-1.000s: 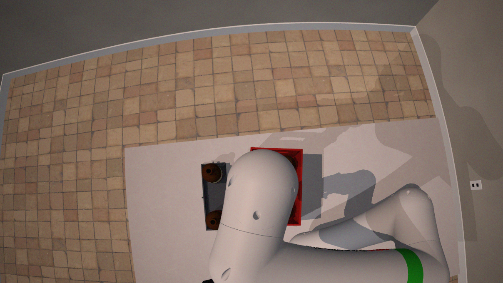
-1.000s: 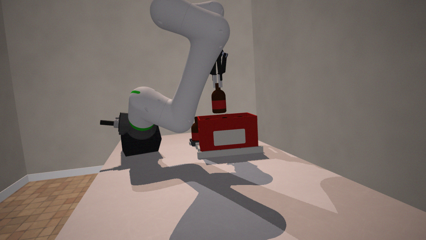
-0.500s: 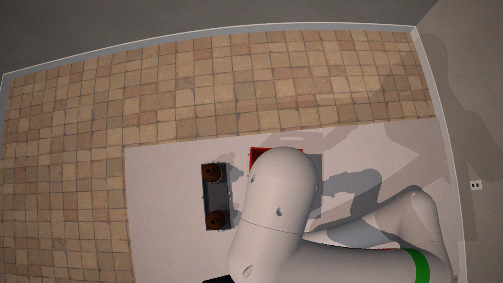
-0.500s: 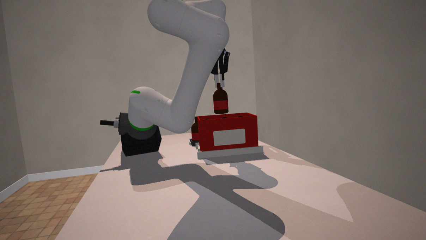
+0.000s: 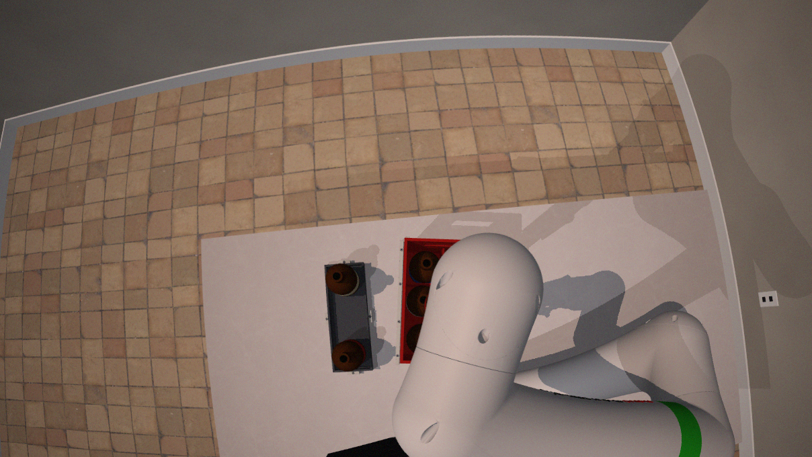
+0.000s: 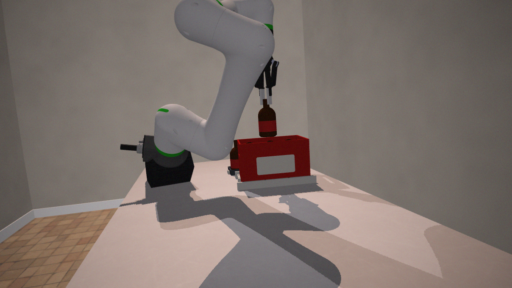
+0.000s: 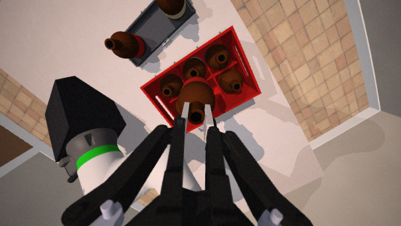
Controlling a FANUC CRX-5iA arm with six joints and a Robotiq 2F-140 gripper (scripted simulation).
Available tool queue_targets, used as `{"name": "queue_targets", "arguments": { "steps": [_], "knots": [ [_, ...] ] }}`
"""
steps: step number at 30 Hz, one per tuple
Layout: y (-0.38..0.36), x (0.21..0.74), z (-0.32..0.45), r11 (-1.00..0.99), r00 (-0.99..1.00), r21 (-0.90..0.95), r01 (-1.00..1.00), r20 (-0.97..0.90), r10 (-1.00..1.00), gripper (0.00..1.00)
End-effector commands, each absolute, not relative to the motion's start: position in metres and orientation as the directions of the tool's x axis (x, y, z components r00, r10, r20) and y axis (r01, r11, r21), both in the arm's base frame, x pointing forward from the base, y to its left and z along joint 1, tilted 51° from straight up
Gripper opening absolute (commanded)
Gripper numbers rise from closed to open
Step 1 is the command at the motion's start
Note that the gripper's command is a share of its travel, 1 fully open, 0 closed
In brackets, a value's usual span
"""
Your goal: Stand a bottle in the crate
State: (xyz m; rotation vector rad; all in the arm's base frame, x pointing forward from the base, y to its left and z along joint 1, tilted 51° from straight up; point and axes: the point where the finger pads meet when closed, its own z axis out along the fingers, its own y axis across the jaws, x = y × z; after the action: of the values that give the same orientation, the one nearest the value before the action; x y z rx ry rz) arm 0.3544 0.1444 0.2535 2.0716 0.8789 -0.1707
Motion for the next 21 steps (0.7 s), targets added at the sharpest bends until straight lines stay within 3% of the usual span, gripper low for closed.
{"name": "queue_targets", "arguments": {
  "steps": [1, 21],
  "knots": [
    [0.142, 0.354, 0.257, -0.386, 0.743, 0.662, 0.643, -0.415, 0.526, 0.00],
    [0.124, 0.353, 0.278, -0.386, 0.743, 0.662, 0.643, -0.415, 0.526, 0.00]
  ]
}}
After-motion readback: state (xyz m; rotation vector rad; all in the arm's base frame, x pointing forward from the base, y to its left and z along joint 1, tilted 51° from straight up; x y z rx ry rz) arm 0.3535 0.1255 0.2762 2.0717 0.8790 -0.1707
